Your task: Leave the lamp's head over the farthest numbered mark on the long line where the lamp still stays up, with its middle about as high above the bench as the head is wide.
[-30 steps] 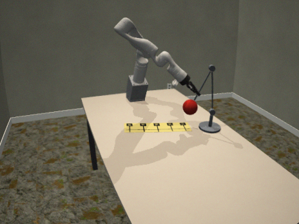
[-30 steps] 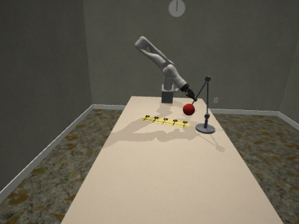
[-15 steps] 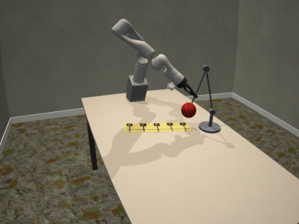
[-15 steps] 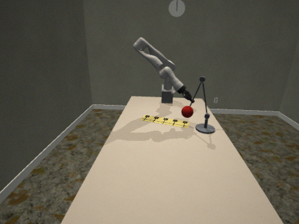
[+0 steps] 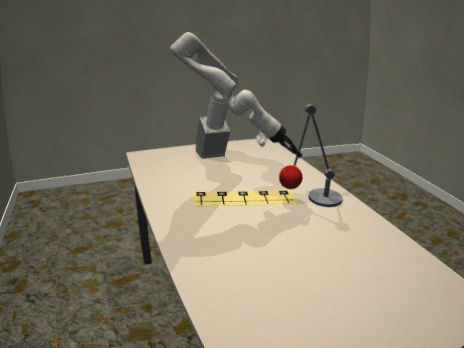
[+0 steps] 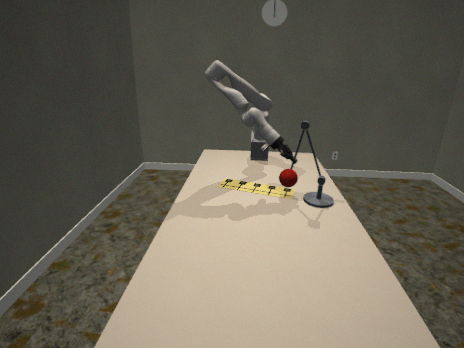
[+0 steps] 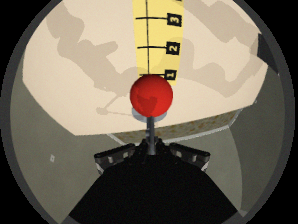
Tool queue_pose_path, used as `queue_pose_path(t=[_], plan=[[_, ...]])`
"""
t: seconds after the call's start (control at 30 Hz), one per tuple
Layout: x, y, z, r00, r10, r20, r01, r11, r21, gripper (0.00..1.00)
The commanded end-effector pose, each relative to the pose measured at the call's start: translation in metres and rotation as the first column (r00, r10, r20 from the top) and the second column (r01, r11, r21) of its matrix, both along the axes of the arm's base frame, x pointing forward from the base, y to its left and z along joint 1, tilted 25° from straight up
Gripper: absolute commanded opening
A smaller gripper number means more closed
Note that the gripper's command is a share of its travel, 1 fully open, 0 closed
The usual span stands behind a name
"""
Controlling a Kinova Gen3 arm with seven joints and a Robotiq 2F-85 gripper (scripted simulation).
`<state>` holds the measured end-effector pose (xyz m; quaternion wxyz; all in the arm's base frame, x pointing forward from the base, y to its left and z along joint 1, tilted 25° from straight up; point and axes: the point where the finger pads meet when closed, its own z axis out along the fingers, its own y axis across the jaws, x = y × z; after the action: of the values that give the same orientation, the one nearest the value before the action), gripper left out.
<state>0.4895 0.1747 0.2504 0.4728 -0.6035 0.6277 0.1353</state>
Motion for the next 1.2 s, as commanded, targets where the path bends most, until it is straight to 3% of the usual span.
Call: queue_pose_path(t=[0.0,1.03,1.07,1.17], plan=[[0.0051,-0.0055,-0.0004,1.0,-0.013,0.002,0.013,1.0,-0.001,0.0],[0.0069,-0.0124,-0.0011,1.0,-0.014,0.002,0.014,1.0,-0.001,0.0],[0.0066,-0.012,-0.0011,1.0,-0.013,0.002,0.013,1.0,-0.001,1.0],[0.0057,-0.0108,-0.001,1.0,-0.01,0.002,0.01,1.0,0.0,1.0]])
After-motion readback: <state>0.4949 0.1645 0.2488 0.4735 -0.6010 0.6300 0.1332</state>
